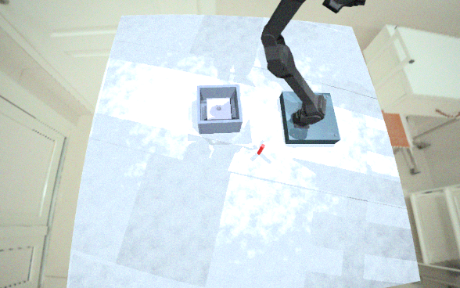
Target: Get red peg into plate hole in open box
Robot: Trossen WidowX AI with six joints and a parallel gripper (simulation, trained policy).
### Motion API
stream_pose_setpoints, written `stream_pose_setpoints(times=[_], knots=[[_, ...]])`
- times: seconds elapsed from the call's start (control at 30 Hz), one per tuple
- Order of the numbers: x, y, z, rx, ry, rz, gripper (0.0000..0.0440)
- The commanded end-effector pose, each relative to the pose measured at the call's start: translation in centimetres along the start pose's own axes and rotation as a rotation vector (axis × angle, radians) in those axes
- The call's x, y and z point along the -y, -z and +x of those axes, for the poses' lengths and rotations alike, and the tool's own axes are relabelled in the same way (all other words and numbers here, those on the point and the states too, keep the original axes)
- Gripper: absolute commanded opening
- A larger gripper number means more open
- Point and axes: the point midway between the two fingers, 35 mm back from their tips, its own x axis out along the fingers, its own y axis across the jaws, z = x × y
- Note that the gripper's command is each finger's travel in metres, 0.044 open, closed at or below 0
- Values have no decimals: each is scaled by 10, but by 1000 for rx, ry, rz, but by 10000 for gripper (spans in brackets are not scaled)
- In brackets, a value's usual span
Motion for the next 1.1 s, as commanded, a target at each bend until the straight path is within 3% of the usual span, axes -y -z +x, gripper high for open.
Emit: stream_pose_setpoints(times=[0.0, 0.07, 0.5, 0.77, 1.07], knots=[[-6, -3, 2, 12, -24, -14, 417], [-19, -11, 5, 44, -82, -35, 440], [-125, -84, -4, 302, -446, 9, 439], [-178, -138, -39, 479, -647, 73, 439], [-214, -196, -102, 692, -858, 149, 440]])
